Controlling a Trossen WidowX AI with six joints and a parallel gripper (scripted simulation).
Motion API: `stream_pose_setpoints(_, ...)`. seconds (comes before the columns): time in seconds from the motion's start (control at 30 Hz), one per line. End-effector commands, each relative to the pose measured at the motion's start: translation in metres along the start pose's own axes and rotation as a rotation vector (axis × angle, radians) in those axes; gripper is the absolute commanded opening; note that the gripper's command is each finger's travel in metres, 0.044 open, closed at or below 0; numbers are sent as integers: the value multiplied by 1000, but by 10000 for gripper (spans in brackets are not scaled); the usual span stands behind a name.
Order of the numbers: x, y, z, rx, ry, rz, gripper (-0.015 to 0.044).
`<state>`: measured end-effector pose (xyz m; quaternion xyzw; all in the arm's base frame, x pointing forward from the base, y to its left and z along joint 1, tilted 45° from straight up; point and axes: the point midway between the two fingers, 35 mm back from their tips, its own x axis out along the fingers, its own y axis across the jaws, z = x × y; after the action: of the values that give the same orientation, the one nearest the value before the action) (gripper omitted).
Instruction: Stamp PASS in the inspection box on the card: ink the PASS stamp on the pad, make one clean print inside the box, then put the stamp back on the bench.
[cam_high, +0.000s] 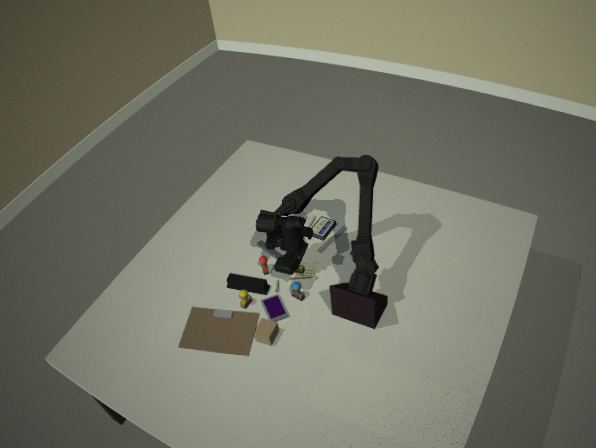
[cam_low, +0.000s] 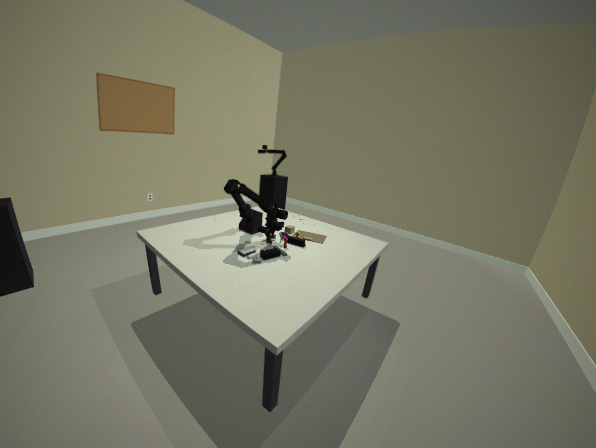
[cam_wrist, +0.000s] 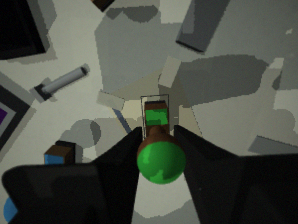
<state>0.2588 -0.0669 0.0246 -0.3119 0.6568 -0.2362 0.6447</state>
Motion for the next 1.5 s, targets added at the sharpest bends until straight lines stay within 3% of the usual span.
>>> stream_pose_setpoints(0.0,-2,0,1,6,-1,0,0)
stream_pose_setpoints(1.47,-65,-2,2,6,-1,3,0)
